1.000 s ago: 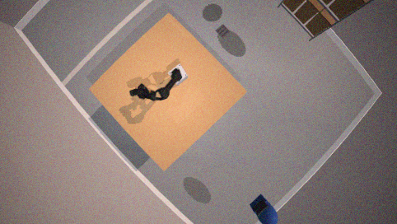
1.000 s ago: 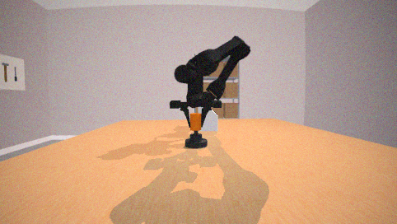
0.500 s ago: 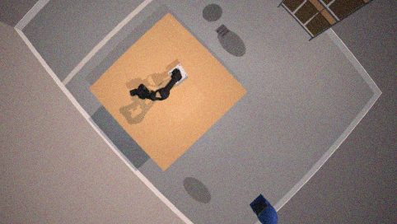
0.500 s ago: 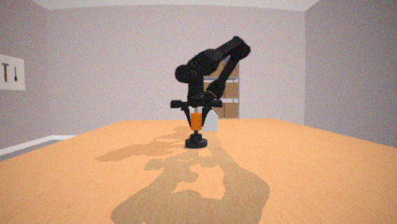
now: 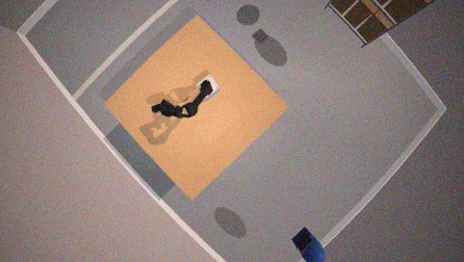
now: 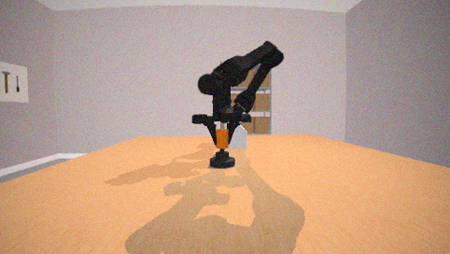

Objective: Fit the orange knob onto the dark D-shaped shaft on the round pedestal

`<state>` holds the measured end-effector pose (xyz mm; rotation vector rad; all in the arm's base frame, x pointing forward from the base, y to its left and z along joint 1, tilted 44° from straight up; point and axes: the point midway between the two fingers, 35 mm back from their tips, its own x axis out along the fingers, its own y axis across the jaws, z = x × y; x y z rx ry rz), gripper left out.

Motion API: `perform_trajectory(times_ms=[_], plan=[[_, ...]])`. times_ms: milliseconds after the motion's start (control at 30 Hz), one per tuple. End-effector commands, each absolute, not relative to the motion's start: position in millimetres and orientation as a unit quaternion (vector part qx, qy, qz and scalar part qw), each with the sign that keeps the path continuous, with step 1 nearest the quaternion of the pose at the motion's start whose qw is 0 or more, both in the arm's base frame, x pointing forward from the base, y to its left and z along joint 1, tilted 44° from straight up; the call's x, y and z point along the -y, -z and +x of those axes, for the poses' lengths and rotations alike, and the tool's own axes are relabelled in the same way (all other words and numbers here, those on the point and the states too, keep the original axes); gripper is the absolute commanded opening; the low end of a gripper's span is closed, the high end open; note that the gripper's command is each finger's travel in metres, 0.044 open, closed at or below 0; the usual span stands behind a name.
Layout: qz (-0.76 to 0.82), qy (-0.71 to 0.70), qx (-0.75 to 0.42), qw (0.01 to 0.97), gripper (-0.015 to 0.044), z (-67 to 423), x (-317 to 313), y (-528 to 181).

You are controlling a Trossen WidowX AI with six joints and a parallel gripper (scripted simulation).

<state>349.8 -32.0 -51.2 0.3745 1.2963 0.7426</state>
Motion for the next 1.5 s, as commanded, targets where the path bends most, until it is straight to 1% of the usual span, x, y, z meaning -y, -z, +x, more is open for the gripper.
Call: perform_trajectory(times_ms=[0, 767, 1300, 1333, 1467], plan=[[0.168, -0.335, -0.582, 0.722, 0.0, 353.6, 31.9, 51.0], [0.166, -0.337, -0.584, 0.719, 0.0, 351.3, 20.8, 62.2], [0.166, -0.337, -0.584, 0.719, 0.042, 351.3, 20.8, 62.2], [0.166, -0.337, -0.584, 0.719, 0.044, 351.3, 20.8, 62.2], [0.166, -0.337, -0.584, 0.719, 0.044, 351.3, 20.8, 62.2]])
